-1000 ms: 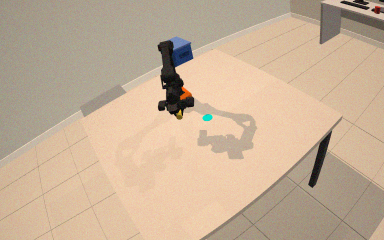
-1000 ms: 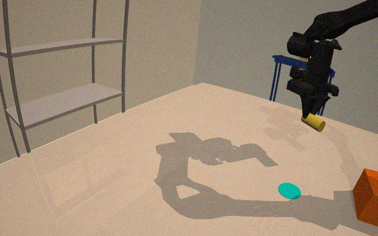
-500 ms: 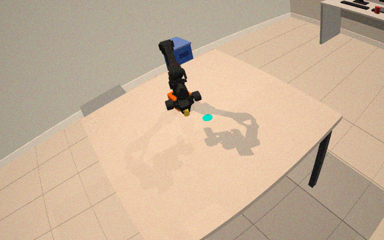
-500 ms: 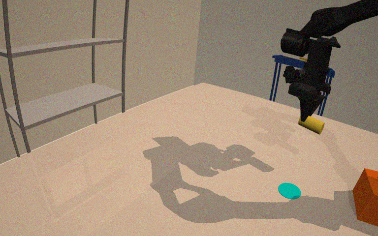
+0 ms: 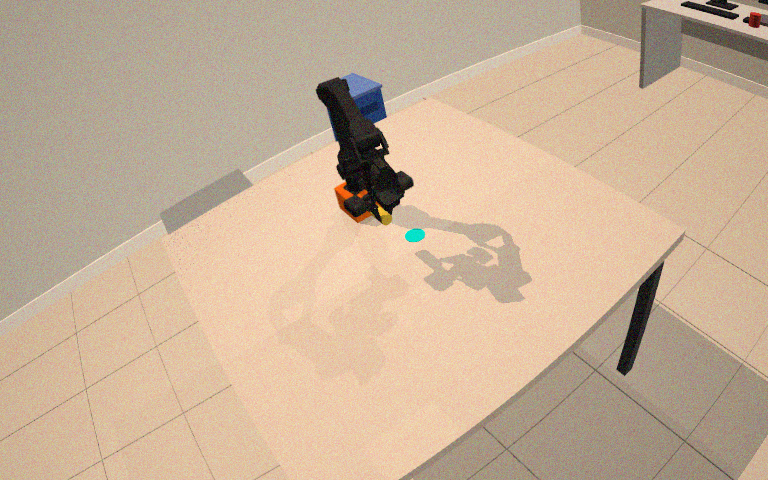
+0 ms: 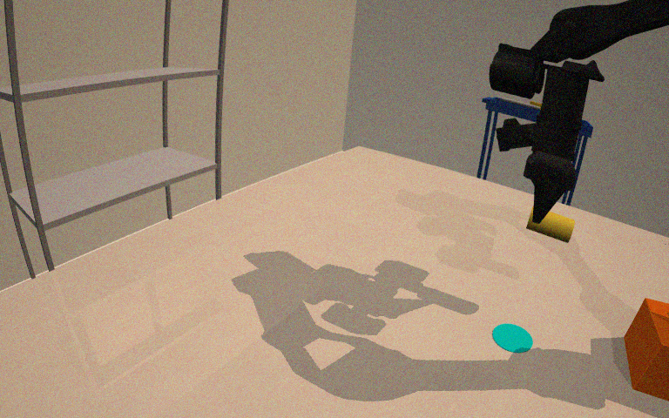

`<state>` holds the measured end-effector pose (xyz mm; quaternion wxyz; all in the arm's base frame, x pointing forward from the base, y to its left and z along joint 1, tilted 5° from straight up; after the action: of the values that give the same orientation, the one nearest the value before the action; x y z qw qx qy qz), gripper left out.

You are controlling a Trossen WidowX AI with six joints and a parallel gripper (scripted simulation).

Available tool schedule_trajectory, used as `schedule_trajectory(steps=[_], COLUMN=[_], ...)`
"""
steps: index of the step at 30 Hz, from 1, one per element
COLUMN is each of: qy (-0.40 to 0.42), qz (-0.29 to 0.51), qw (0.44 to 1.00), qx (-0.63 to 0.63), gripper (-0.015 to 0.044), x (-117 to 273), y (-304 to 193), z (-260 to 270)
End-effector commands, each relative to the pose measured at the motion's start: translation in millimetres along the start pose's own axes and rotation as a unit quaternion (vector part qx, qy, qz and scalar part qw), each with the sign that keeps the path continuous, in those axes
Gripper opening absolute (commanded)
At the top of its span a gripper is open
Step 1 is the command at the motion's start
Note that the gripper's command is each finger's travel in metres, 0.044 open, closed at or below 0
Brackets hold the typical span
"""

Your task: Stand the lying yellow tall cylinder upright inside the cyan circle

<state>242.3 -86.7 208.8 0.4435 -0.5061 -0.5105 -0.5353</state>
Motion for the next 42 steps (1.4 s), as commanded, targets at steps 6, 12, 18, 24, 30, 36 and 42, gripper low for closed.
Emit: schedule_trajectory(steps=[6, 12, 18, 24, 30, 36, 42], qy=[0.0, 0.0, 0.001, 0.001, 0.002, 0.002, 0.004], qz=[0.001, 0.001, 0.0, 0.0, -0.001, -0.002, -0.004], qw=[0.996, 0.988, 0.977, 0.962, 0.943, 0.922, 0.92], qx=[0.093, 0.154, 0.214, 0.273, 0.332, 0.387, 0.392], gripper=[0.0105, 0.0105, 0.0105, 0.0105, 0.0105, 0.0105, 0.0105], x=[2.0, 3.3, 4.7, 6.1, 7.5, 8.9, 8.5], y=[-1.4, -2.7, -4.8, -7.8, -11.6, -16.1, -16.5], z=[22.9, 37.8, 52.5, 66.7, 80.6, 93.6, 94.7])
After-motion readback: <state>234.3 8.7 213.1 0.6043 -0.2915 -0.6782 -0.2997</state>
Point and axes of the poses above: the point midway between the two fingers, 35 mm back from their tips, its own x axis back along the fingers, its own z axis across the jaws, y = z × x, the point moved 9 cm from there along x, back along the fingers, and after that the axes turned 4 degrees about x, right-handed, at the moved point
